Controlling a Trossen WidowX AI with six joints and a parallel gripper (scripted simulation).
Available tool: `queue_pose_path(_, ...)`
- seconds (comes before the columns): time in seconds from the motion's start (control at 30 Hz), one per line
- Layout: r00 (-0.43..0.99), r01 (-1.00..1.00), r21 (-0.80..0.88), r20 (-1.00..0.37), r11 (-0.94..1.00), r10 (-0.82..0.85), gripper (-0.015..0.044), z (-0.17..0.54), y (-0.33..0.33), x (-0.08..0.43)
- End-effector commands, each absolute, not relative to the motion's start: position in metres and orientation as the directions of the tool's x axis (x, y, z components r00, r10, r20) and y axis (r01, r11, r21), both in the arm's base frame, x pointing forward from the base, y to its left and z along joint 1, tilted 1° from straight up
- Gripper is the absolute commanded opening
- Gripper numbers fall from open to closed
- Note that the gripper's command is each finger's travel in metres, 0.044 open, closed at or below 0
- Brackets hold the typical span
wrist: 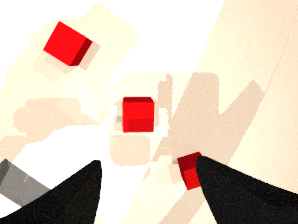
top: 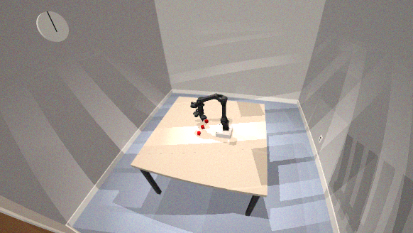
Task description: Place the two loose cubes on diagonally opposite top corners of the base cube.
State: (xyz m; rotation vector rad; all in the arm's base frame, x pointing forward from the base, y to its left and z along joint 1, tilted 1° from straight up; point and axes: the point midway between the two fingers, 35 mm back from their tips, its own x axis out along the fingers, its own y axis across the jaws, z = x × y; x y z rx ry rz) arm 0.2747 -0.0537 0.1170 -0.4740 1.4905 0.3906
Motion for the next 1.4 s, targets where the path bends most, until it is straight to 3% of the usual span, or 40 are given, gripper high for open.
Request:
queue_pose_path(0.0,0.037,-0.515,-0.044,-0.999,0.856,-0.029,0.0265,0.109,-0.054,0.274)
queue_pose_path(0.23,0.037,-0.515,-0.044,-0.999,0.856,-0.029,0.0265,0.054,-0.055,0.275)
queue_pose_path(1.33,0.037,-0.515,-0.044,-0.999,0.856,-0.029,0.0265,0.004,-0.057,0.277)
queue_pose_path(1.37,0.037,-0.515,-0.044,-0.999,0.856,-0.029,0.0239,0.004,-0.057,0.277)
